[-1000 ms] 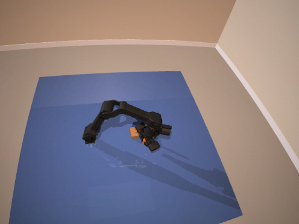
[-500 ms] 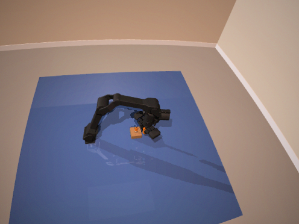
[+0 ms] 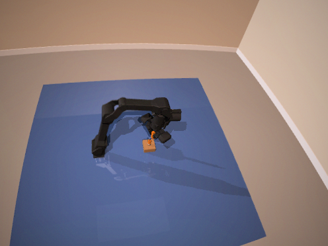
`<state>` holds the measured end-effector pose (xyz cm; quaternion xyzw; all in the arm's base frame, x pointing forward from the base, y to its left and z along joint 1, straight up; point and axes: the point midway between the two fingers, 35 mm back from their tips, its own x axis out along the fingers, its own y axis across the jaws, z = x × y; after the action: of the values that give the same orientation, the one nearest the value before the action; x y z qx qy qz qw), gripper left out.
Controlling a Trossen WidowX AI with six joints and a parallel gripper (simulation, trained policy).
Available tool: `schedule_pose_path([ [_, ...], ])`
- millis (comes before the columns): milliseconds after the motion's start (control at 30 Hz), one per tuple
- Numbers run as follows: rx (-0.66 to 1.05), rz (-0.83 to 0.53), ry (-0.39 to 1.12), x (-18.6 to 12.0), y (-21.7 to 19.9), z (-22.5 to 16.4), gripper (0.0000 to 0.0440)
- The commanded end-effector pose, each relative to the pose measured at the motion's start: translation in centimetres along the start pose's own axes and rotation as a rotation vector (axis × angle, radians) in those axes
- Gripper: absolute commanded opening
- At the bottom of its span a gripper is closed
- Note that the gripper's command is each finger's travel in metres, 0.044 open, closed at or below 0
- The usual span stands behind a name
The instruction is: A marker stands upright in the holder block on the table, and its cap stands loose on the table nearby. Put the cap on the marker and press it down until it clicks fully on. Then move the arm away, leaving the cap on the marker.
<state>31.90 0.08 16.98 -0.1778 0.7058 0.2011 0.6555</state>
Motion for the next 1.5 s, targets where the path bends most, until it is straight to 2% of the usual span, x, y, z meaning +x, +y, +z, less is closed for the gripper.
schedule_pose_path([
  [0, -0.001, 0.011, 0.010, 0.1, 0.6, -0.5, 0.0046],
  [733, -0.016, 0.028, 0.037, 2.8, 1.0, -1.2, 0.0014],
  [1467, -0.097, 0.056, 0.048, 8.0, 0.9, -1.2, 0.0015],
])
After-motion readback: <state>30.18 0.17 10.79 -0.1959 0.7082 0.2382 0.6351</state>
